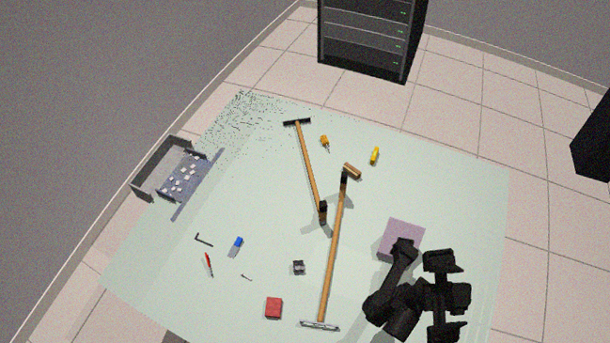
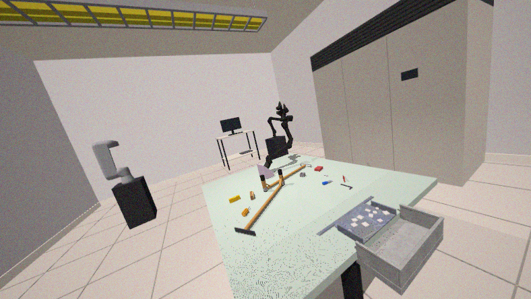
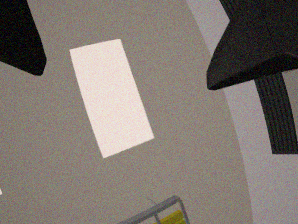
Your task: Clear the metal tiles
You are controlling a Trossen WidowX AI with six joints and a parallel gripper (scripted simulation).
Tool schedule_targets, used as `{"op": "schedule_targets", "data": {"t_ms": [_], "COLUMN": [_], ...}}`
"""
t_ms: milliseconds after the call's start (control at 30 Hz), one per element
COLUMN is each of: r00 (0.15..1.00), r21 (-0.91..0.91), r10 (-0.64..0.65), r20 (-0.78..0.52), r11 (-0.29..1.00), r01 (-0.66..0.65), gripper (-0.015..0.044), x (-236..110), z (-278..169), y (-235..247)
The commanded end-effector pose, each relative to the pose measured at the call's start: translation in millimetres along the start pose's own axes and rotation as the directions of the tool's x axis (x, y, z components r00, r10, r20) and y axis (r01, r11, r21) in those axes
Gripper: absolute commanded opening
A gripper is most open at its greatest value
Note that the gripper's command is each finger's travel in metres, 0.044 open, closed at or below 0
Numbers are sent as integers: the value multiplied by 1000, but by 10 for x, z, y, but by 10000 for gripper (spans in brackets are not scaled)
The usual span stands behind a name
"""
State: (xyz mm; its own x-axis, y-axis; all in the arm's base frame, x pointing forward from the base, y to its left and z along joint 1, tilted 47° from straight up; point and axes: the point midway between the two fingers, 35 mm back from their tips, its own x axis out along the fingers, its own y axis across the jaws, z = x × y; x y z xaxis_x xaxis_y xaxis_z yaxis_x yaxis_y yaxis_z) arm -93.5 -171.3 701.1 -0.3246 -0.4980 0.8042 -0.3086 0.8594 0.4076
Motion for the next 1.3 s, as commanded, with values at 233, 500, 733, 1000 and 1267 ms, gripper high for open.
{"op": "schedule_targets", "data": {"t_ms": [233,500,733,1000,1267], "r00": [1000,1000,1000,1000,1000], "r21": [-5,-6,-6,-6,-8], "r10": [3,2,2,1,-2], "r20": [2,2,2,2,3], "r11": [1000,1000,1000,1000,1000], "r01": [-3,-2,-2,-1,2], "gripper": [440,440,440,440,440], "x": [237,394,521,655,739], "z": [-31,-51,-68,-86,-96], "y": [-64,-132,-201,-290,-363]}}
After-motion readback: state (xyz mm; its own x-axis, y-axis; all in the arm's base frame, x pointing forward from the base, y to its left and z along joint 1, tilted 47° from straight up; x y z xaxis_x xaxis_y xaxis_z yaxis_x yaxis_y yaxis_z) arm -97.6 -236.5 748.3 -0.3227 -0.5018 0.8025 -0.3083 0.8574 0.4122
